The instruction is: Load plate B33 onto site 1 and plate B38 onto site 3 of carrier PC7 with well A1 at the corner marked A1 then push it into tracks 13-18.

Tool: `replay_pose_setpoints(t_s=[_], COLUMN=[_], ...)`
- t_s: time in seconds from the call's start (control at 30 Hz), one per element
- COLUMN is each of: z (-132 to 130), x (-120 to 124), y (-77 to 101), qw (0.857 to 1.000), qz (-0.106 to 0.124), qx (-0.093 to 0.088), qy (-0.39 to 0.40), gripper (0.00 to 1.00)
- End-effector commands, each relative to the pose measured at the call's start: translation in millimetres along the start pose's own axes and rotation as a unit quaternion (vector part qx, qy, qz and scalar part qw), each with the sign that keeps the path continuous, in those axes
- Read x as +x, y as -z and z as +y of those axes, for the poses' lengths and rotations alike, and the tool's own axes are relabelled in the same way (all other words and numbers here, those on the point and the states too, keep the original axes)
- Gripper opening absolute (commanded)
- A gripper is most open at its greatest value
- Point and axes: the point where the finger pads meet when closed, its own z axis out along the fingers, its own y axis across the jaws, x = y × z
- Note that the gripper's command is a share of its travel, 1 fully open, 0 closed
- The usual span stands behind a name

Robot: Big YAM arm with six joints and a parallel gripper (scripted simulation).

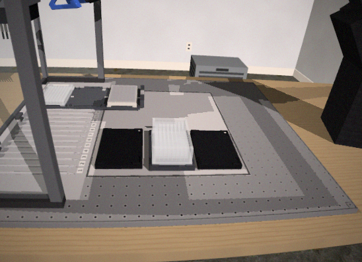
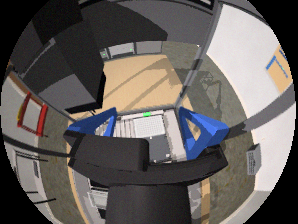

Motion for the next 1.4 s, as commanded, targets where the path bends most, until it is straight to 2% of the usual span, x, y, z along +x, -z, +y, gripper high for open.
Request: replay_pose_setpoints(t_s=[0.0, 0.67, 0.7, 0.77, 0.8, 0.83, 0.87, 1.27, 1.33, 1.37], z=[12, 12, 12, 12, 6, -3, -10, -20, -20, -20], x=[-9, -9, 16, 16, 11, -9, -14, 11, 11, 25], y=[-11.7, -11.7, -0.5, -0.5, 2.5, 11.5, 17.0, 56.8, 56.8, 57.1], qw=[1.000, 1.000, 1.000, 1.000, 1.000, 1.000, 1.000, 1.000, 1.000, 1.000], qz=[-0.004, -0.004, 0.016, 0.016, 0.000, -0.016, -0.022, -0.020, -0.020, -0.011], qx=[-0.007, -0.007, -0.009, -0.009, -0.005, 0.000, 0.004, 0.004, 0.004, 0.003], qy=[0.003, 0.003, 0.004, 0.004, 0.003, 0.003, 0.003, -0.001, -0.001, -0.001], gripper=[1.00, 1.00, 1.00, 1.00, 1.00, 1.00, 1.00, 1.00, 1.00, 1.00])
